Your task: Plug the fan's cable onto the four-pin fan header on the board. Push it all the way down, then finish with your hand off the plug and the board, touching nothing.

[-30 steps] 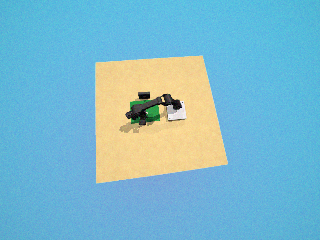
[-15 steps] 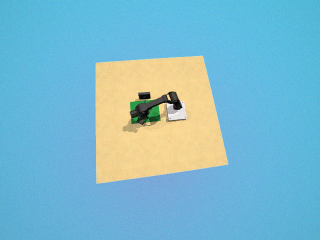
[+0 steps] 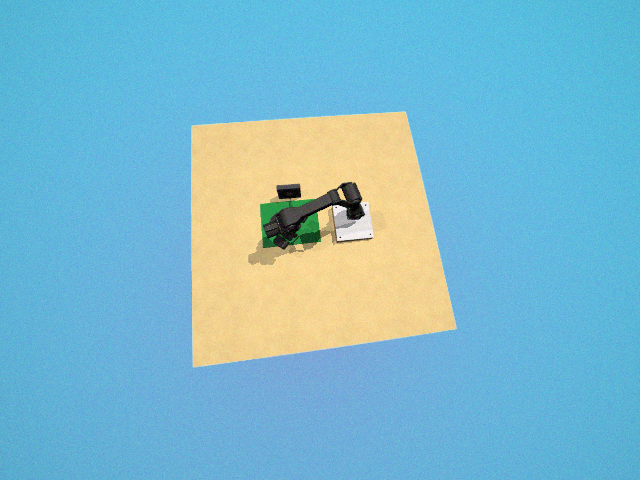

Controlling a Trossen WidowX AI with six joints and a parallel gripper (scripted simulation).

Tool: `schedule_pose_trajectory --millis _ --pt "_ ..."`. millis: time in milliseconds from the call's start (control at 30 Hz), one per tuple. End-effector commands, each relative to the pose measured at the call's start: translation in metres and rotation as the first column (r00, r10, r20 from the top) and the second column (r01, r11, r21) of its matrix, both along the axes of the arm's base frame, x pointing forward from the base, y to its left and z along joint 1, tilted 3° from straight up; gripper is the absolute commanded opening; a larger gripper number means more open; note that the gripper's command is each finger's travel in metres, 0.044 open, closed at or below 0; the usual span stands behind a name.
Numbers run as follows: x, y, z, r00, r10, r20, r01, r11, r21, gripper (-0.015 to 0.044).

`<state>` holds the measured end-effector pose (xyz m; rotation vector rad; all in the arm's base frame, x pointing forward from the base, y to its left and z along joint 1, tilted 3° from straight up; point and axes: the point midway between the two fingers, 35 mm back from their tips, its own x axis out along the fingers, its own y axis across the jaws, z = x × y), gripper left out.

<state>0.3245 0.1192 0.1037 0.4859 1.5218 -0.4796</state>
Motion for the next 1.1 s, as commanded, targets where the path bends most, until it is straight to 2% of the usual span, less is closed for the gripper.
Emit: schedule_pose_trajectory --millis 0,1067 --pt "-0.002 0.000 -0.007 1.000 0.001 0.017 0.000 0.999 -0.047 0.0000" --pt "-0.001 0.001 -0.039 0.960 0.060 0.274 0.054 0.919 -0.391 0.0000"
